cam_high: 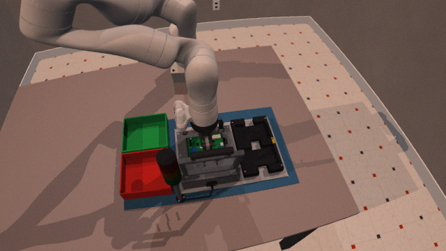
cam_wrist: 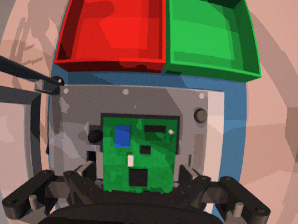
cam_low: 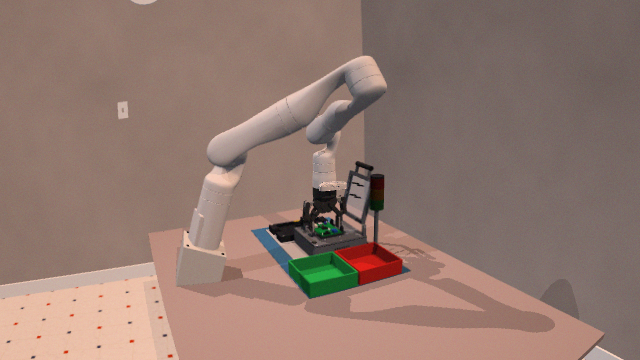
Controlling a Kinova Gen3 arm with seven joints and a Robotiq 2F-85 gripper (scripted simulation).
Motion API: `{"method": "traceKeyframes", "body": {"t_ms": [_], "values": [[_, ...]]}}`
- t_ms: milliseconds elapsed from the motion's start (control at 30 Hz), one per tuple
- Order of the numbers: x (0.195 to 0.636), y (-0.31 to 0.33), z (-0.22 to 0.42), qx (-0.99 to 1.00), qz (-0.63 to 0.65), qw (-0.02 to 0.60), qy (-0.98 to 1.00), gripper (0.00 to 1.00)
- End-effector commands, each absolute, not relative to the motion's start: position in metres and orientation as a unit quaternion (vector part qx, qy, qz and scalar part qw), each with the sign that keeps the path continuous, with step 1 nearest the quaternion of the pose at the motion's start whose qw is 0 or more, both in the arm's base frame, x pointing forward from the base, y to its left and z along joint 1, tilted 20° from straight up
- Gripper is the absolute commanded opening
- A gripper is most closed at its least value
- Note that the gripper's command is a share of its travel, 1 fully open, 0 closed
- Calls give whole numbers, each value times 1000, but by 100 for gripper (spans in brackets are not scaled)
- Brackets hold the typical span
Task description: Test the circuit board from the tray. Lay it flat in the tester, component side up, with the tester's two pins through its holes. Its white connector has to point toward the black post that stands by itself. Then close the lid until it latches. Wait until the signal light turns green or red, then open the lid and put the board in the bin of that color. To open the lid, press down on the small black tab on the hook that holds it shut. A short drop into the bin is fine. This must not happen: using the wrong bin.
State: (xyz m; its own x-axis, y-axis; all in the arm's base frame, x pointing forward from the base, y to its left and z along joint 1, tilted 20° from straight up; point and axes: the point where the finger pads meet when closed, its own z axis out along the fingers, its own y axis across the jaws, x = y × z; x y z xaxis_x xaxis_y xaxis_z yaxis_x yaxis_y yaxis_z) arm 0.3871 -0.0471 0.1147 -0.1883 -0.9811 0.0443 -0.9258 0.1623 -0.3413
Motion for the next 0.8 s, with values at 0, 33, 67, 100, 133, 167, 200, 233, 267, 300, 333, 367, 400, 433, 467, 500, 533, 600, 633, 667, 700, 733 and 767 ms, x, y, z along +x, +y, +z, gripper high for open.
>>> {"method": "traceKeyframes", "body": {"t_ms": [0,33,67,100,133,167,200,233,267,300,333,367,400,433,467,500,533,600,633,667,700,733,767], "values": [[387,-47,115,-630,-148,94,756,100],[387,-47,115,-630,-148,94,756,100],[387,-47,115,-630,-148,94,756,100],[387,-47,116,-630,-148,94,756,100],[387,-47,116,-630,-148,94,756,100],[387,-47,116,-630,-148,94,756,100],[387,-47,116,-630,-148,94,756,100],[387,-47,116,-630,-148,94,756,100],[387,-47,116,-630,-148,94,756,100],[387,-47,116,-630,-148,94,756,100],[387,-47,117,-630,-148,94,756,100],[387,-47,117,-630,-148,94,756,100],[387,-47,117,-630,-148,94,756,100],[387,-47,118,-630,-148,94,756,100],[386,-47,118,-630,-148,94,756,100],[386,-47,118,-630,-148,94,756,100],[386,-47,119,-630,-148,94,756,100],[386,-47,120,-630,-148,94,756,100],[386,-47,120,-630,-148,94,756,100],[385,-46,121,-630,-148,94,756,100],[385,-46,122,-630,-148,94,756,100],[385,-46,122,-630,-148,94,756,100],[385,-46,122,-630,-148,94,756,100]]}}
